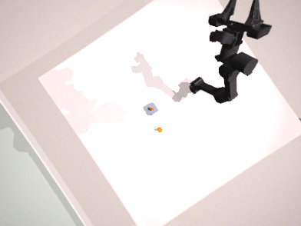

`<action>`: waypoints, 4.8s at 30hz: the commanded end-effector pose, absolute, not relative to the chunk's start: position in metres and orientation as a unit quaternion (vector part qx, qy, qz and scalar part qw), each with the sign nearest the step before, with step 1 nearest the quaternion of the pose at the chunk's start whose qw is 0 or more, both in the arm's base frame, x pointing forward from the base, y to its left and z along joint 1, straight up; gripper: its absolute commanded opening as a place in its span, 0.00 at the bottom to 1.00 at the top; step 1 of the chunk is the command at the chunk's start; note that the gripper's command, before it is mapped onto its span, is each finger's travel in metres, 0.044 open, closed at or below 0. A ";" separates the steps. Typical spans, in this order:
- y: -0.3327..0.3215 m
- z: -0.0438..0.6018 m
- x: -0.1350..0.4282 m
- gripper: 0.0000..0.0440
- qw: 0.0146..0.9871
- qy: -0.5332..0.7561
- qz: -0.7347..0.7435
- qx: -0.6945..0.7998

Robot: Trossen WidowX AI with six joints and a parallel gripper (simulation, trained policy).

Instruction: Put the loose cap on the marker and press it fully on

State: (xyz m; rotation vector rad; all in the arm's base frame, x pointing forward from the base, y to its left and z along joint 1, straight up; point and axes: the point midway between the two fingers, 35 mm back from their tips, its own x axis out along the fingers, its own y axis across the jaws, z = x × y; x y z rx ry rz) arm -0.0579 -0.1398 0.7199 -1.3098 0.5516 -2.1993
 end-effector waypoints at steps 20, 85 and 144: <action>-0.198 0.684 -0.023 0.68 0.388 0.222 -0.769 -0.457; -0.277 0.553 0.147 0.70 0.670 0.281 -0.588 -0.356; -0.235 0.413 0.317 0.72 0.804 0.359 -0.406 -0.244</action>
